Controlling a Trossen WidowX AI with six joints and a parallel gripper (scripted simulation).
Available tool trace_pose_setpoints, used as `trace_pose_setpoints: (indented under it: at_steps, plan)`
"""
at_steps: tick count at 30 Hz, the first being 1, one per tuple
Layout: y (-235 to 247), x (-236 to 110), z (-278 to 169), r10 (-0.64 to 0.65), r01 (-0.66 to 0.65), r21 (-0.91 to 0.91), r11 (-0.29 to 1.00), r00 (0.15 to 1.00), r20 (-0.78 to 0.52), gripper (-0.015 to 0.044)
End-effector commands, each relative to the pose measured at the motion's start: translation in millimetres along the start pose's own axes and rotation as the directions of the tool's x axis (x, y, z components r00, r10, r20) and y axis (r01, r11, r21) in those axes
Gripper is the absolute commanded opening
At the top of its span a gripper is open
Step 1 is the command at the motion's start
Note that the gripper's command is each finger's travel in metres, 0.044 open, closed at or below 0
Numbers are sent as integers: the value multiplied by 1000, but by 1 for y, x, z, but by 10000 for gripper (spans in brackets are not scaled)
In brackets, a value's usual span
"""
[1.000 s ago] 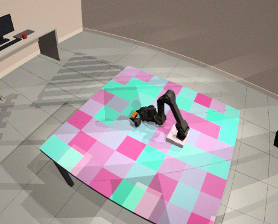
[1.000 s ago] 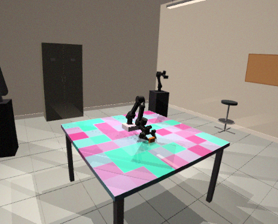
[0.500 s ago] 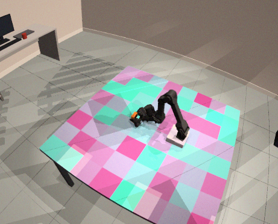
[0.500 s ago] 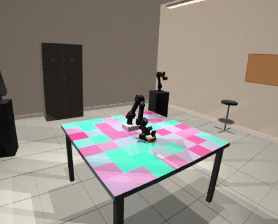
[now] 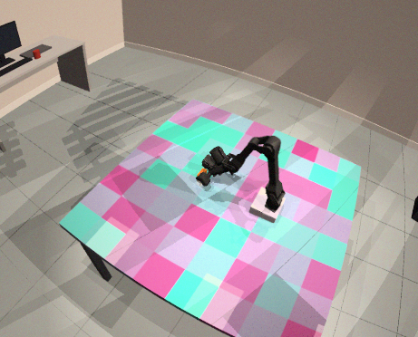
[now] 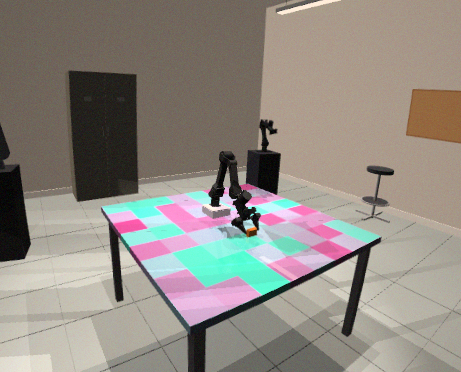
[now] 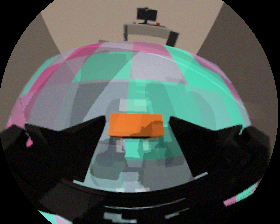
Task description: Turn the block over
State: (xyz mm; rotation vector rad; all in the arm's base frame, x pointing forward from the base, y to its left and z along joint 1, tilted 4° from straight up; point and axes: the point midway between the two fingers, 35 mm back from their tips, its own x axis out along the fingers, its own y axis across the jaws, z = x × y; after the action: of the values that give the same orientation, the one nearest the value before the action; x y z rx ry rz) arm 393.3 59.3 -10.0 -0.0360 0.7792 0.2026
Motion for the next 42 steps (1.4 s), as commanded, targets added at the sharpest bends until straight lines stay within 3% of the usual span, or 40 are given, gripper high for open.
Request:
trace_pose_setpoints:
  at_steps: [1, 15, 24, 34, 42]
  plan:
    - [3, -61, 29, 5, -4, 3, 1000, 980, -197, 440]
    - [3, -63, 29, 4, -3, 5, 1000, 978, -209, 440]
    - [2, -49, 56, 4, -1, 7, 1000, 896, -444, 440]
    - [2, -52, 76, 5, -2, 5, 1000, 723, -691, 440]
    - [2, -53, 77, 5, -3, 5, 1000, 692, -722, 440]
